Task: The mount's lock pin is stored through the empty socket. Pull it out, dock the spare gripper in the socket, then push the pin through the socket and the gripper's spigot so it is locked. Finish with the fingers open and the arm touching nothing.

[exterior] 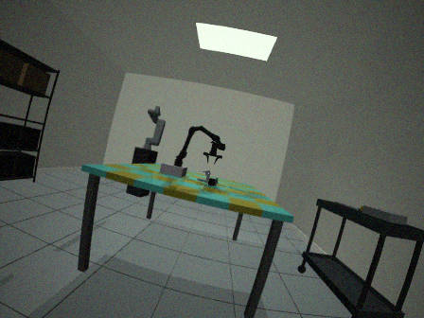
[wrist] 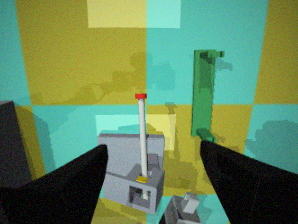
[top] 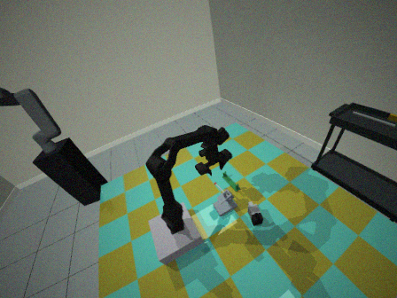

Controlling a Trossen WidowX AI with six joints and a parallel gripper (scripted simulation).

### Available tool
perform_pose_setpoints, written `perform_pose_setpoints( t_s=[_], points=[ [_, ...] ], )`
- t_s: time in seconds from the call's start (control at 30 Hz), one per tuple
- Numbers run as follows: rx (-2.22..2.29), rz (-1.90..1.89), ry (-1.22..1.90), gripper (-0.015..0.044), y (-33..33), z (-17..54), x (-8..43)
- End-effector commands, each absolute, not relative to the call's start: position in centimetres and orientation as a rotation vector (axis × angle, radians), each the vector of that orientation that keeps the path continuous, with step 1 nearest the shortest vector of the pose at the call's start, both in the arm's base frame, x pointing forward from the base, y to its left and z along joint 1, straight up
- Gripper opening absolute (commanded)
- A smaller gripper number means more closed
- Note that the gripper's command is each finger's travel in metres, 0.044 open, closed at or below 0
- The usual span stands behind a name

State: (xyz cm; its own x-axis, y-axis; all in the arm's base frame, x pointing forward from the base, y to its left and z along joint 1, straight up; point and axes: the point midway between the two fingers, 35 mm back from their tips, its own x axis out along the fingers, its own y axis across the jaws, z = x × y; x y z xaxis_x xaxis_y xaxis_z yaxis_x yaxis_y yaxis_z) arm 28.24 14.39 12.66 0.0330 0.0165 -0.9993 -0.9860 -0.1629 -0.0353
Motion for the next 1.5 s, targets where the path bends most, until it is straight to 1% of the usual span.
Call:
perform_pose_setpoints(
  t_s=[0.0, 0.27, 1.47],
  points=[
    [-1.348, 1.322, 1.099, 0.03, 14.1, 12.4, 28.1],
    [-1.341, 1.323, 1.102, 0.03, 13.9, 5.9, 27.7],
    [-1.341, 1.324, 1.102, 0.03, 13.7, 0.3, 27.8]
  ],
)
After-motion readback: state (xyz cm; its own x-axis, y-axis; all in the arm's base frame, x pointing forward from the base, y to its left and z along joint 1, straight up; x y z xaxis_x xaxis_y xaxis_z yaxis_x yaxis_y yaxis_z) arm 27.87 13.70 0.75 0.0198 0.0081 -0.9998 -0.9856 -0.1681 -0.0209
